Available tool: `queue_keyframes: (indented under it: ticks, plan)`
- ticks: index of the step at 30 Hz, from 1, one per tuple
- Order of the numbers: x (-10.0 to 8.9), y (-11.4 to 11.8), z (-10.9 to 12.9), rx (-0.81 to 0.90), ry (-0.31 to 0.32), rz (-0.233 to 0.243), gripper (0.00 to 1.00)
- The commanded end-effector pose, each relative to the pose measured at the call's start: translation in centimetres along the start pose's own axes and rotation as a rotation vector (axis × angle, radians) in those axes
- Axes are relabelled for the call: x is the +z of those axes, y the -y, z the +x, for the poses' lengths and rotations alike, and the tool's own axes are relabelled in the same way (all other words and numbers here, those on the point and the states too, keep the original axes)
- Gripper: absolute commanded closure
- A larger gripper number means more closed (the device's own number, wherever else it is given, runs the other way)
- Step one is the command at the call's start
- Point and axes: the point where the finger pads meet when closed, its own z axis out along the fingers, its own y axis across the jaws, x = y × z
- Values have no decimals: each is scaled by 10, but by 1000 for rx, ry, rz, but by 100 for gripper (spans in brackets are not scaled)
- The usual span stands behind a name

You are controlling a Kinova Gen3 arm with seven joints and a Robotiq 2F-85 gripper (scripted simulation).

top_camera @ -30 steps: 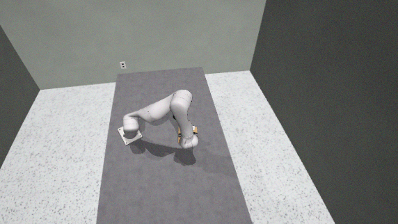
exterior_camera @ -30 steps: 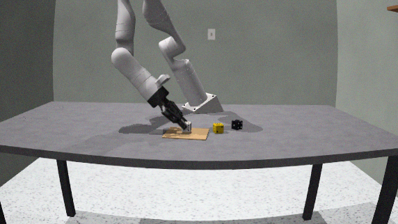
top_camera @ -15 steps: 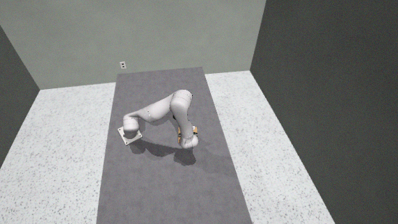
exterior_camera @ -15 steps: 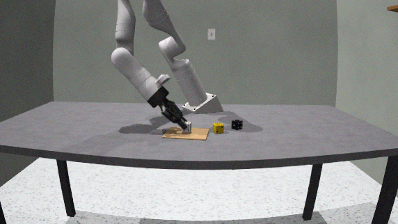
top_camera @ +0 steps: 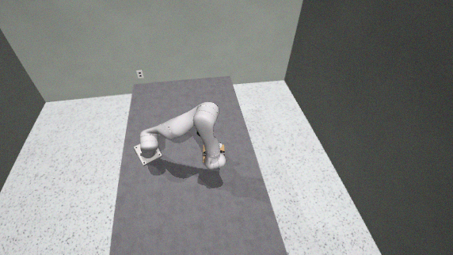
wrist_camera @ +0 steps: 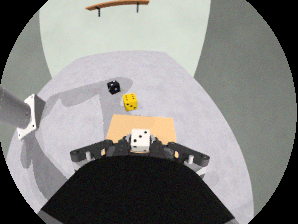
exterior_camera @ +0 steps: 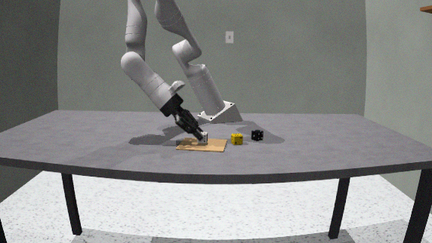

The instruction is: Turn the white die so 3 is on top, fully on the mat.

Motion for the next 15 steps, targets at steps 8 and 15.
queue_keyframes:
  ticks: [8, 15]
  plan:
    - [1, 0, -1, -1, -1, -1, 74]
    - [3, 0, -2, -1, -1, -1, 74]
